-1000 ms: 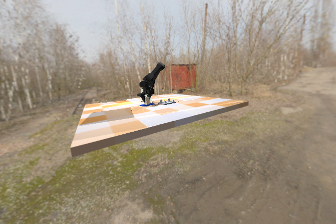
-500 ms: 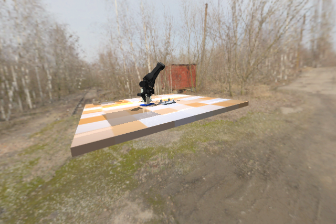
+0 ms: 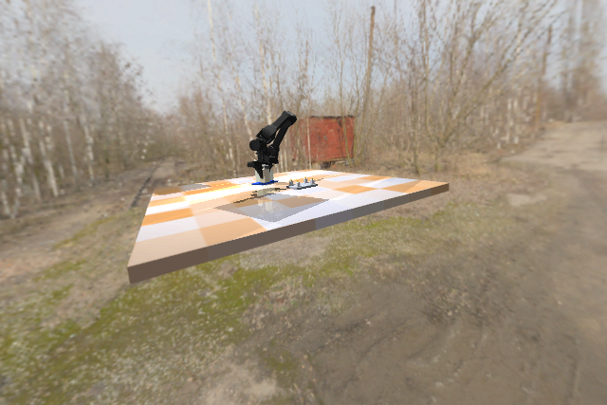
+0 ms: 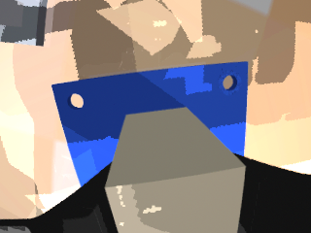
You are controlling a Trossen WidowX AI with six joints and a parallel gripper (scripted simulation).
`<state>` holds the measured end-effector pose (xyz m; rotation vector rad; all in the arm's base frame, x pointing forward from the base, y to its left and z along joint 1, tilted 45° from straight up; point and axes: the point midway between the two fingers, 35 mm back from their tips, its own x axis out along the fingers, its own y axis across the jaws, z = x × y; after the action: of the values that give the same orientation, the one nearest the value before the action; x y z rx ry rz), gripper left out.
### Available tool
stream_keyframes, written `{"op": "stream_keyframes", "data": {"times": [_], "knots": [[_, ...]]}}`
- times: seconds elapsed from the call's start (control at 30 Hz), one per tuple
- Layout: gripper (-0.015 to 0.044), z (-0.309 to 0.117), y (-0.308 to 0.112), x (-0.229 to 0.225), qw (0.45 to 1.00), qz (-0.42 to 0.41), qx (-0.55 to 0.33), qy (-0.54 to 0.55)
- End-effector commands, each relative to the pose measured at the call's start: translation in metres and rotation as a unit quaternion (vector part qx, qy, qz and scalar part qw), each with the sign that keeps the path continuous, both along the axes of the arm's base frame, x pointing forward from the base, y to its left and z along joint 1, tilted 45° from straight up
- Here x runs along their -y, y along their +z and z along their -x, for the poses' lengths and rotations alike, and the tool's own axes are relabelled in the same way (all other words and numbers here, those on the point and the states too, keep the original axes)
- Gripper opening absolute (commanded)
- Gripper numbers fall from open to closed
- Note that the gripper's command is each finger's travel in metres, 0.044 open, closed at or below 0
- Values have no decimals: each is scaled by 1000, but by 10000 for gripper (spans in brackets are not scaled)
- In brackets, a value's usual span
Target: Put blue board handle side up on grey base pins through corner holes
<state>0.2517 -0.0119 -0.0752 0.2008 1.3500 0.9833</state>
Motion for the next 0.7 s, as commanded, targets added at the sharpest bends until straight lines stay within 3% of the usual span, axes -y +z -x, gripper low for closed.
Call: {"op": "stream_keyframes", "data": {"times": [0.0,0.67], "knots": [[0,-2,8,9,1000,3,2,2],[0,-4,40,34,1000,3,0,0]]}}
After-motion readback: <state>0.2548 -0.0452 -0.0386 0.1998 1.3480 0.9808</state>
